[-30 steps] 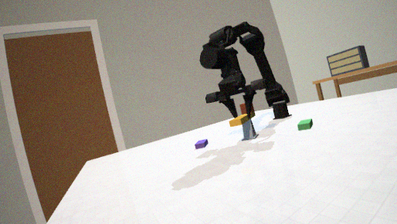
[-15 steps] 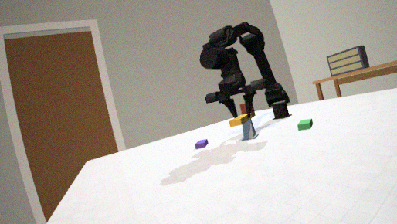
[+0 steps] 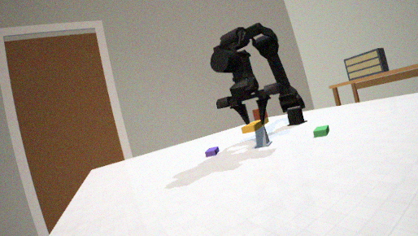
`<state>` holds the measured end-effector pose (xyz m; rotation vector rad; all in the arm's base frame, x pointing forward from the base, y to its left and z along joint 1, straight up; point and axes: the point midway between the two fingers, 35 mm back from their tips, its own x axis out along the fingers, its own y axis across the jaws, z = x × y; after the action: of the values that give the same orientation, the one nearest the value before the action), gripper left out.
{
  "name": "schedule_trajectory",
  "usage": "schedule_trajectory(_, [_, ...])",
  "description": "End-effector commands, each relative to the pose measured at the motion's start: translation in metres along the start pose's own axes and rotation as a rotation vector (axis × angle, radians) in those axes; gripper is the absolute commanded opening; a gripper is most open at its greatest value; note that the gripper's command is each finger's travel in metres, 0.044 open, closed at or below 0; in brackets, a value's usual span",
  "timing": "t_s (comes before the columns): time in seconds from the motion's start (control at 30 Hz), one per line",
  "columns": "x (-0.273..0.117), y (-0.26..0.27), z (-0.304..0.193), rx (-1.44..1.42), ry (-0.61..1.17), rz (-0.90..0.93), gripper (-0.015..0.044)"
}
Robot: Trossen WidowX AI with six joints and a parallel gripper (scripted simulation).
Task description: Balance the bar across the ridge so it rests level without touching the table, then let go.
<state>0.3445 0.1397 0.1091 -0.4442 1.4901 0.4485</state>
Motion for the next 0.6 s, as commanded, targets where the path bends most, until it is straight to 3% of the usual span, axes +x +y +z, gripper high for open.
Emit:
schedule_trajectory(0.0, [0.0, 0.0, 0.0, 0.0, 0.0, 0.0, 0.0185])
schedule_trajectory(0.33, [0.0, 0.0, 0.0, 0.0, 0.0, 0.0, 0.044])
schedule_trajectory(0.47, [-0.008, 0.0, 0.001, 0.0, -0.002, 0.0, 0.044])
schedule_trajectory(0.57, [-0.044, -0.001, 0.004, 0.0, -0.014, -0.002, 0.044])
